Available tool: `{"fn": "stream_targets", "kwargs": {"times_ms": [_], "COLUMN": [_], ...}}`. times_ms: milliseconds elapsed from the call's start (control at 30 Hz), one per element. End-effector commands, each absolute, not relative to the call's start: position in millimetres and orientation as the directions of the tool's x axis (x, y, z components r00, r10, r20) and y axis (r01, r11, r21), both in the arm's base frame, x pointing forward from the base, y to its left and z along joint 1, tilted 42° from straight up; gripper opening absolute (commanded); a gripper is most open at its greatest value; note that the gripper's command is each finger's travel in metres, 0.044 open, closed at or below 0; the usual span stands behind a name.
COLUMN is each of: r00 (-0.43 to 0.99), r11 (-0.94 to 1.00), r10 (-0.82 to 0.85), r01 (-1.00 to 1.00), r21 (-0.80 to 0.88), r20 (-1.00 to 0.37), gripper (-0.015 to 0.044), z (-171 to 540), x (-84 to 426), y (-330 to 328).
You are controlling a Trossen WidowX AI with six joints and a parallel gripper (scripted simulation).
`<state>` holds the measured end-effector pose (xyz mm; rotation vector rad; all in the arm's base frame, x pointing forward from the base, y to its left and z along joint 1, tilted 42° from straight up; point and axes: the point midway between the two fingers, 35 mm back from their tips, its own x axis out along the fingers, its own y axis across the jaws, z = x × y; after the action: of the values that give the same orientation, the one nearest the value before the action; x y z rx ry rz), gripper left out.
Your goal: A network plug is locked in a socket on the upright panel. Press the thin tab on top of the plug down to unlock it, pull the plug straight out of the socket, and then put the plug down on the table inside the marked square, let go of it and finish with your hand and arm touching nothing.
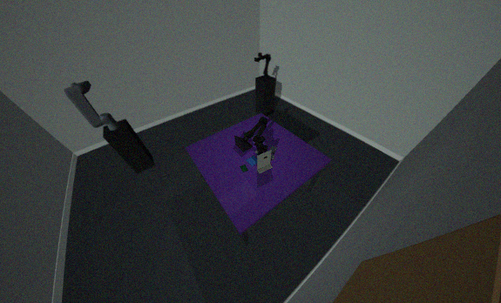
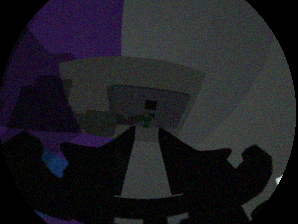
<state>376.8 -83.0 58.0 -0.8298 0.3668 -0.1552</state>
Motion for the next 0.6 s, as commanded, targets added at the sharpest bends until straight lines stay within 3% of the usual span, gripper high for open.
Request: {"fn": "stream_targets", "kwargs": {"times_ms": [0, 400, 567], "r00": [0.925, 0.925, 0.925], "r11": [0.670, 0.670, 0.670], "r10": [-0.281, -0.281, -0.281], "r01": [-0.002, -0.001, -0.001], "r21": [-0.743, -0.743, -0.743], "r20": [-0.256, -0.255, -0.255], "gripper": [0.0156, 0.0156, 0.0123], "z": [57.8, 56.3, 56.3], "x": [384.5, 400.0, 400.0], "y": [-84.5, -85.7, -85.7]}}
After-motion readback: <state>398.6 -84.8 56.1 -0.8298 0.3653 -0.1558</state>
